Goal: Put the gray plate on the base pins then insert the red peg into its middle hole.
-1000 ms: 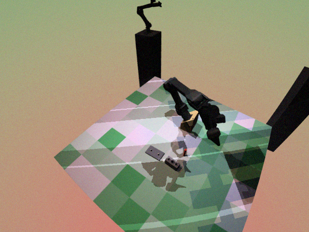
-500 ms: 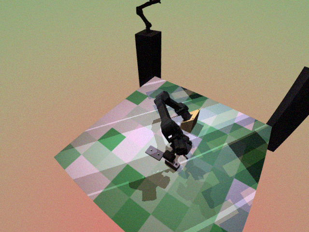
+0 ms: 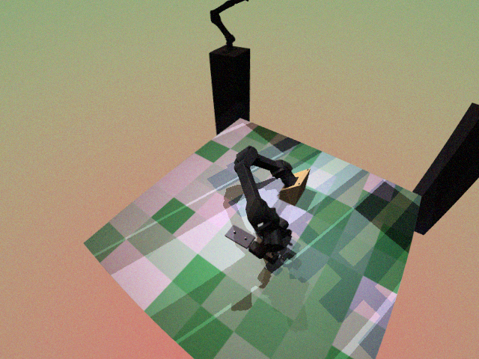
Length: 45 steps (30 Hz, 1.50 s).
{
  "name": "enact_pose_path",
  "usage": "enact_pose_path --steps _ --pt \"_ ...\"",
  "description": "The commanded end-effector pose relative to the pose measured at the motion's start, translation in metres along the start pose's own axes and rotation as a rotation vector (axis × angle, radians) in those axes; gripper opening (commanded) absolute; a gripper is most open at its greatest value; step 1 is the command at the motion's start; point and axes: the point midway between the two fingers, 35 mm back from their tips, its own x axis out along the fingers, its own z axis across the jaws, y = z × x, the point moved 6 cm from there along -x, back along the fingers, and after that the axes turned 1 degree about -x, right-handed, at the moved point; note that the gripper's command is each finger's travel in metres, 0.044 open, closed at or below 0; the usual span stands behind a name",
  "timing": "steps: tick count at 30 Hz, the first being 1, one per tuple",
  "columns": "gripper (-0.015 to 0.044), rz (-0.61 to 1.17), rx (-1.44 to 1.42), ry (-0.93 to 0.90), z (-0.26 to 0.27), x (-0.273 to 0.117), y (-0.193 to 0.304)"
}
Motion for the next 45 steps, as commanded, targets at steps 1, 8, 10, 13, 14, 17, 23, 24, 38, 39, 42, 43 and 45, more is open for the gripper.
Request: enact_pose_path --steps 1,8,10,13,14,17,23,24,38,39,42,43,45 --pt "0.044 -0.001 -0.003 0.016 0.0 0.007 -0.001" --pt "0.044 -0.001 -0.003 0.017 0.002 0.022 -0.003" --pt "0.044 -0.001 -0.003 0.017 0.002 0.025 -0.003" --pt "0.044 -0.001 -0.003 0.017 0.001 0.03 -0.003" --pt "0.044 -0.001 -0.003 0.017 0.001 0.031 -0.003" --pt "0.044 -0.001 -0.003 0.017 0.001 0.036 -0.003" --pt "0.044 -0.001 -0.003 0.017 0.001 0.046 -0.003" --pt "0.044 -0.001 -0.003 0.017 0.001 0.048 -0.003" --pt "0.044 0.001 -0.003 0.017 0.001 0.071 -0.003" --pt "0.044 0.001 -0.003 0.017 0.001 0.072 -0.003" --pt "0.044 0.002 -0.002 0.017 0.002 0.077 -0.002" --pt "0.044 0.002 -0.002 0.017 0.002 0.078 -0.002" --pt "0.044 0.002 -0.002 0.017 0.002 0.079 -0.002"
